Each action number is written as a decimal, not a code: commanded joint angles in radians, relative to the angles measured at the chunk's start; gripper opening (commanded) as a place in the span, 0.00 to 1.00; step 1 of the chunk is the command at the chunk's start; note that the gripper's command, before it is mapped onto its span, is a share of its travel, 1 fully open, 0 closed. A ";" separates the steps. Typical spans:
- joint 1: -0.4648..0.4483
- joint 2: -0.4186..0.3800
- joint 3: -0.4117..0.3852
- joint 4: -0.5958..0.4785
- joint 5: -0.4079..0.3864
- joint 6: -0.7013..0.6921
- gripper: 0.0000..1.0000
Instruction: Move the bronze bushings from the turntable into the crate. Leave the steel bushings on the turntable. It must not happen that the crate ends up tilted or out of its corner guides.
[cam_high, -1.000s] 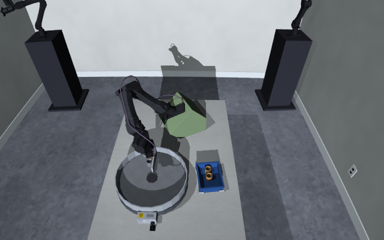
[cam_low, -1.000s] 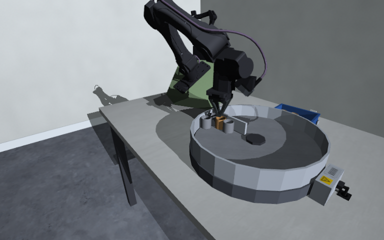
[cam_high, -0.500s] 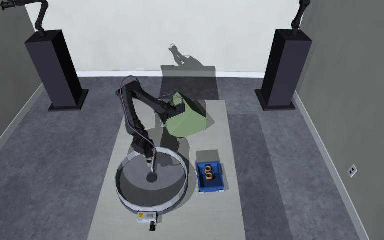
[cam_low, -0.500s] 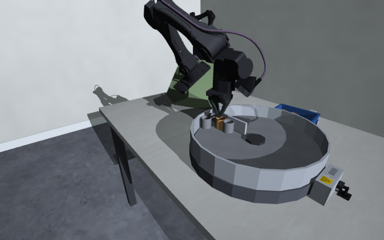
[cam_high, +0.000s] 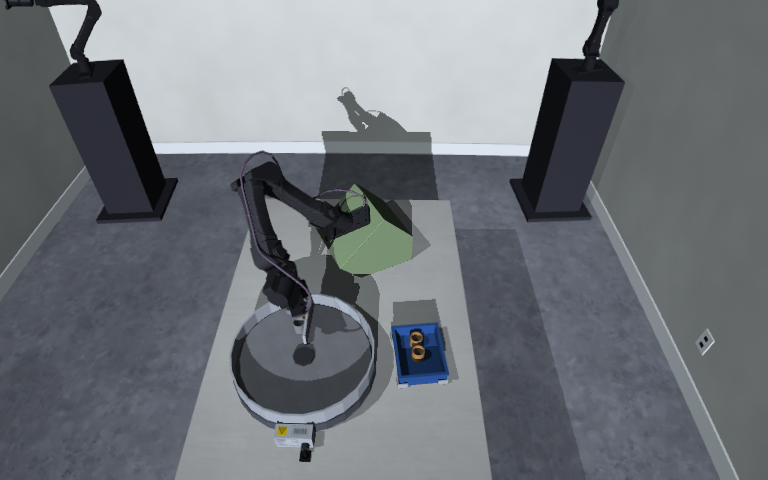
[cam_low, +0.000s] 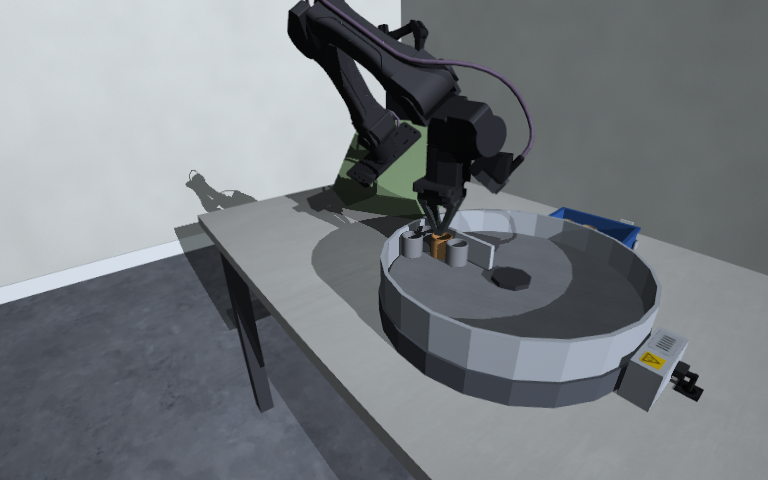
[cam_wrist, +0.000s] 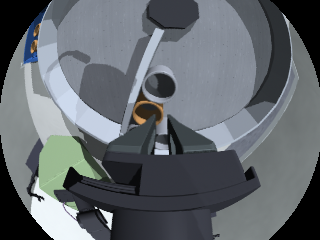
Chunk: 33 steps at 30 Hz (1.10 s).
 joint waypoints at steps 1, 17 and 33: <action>0.017 -0.030 0.003 0.025 -0.011 -0.005 0.15; 0.017 -0.030 0.003 0.025 -0.011 -0.005 0.15; 0.003 -0.037 -0.007 0.061 -0.017 -0.022 0.15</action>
